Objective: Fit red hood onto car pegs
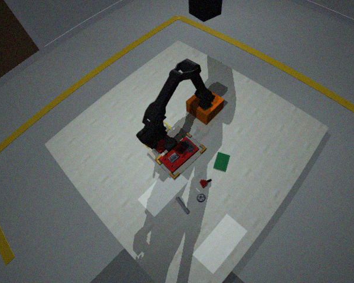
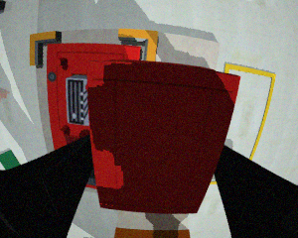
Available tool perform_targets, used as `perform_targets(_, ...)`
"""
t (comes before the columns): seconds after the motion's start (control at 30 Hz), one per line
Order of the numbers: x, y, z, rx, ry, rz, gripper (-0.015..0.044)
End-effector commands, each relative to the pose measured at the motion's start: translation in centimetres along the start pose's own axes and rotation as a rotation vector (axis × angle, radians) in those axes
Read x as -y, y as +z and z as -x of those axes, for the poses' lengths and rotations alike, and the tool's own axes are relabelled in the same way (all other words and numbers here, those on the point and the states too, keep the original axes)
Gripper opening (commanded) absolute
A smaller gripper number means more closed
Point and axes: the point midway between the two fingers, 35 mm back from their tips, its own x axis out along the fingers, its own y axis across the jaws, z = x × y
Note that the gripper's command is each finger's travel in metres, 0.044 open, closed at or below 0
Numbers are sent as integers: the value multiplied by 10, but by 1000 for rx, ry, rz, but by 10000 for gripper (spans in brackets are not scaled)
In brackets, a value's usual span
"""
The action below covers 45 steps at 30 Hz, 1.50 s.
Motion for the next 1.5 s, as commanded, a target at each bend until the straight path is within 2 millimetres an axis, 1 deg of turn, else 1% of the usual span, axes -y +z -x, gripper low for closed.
perform_targets(0.0, -19, 2, 0, -3, 5, -14, 0)
perform_targets(0.4, -70, 0, 1, -2, 9, -51, 0)
perform_targets(0.47, -75, 0, 2, -2, 10, -55, 0)
perform_targets(0.6, -74, 0, 1, -2, 9, -55, 0)
perform_targets(0.7, -73, 0, -6, -2, 9, -55, 0)
perform_targets(0.83, -74, 0, -23, -2, 9, -55, 0)
perform_targets(0.93, -76, -1, -43, -2, 9, -55, 0)
perform_targets(0.97, -76, -1, -47, -2, 9, -55, 0)
perform_targets(1.47, -76, 0, -49, -2, 9, -55, 0)
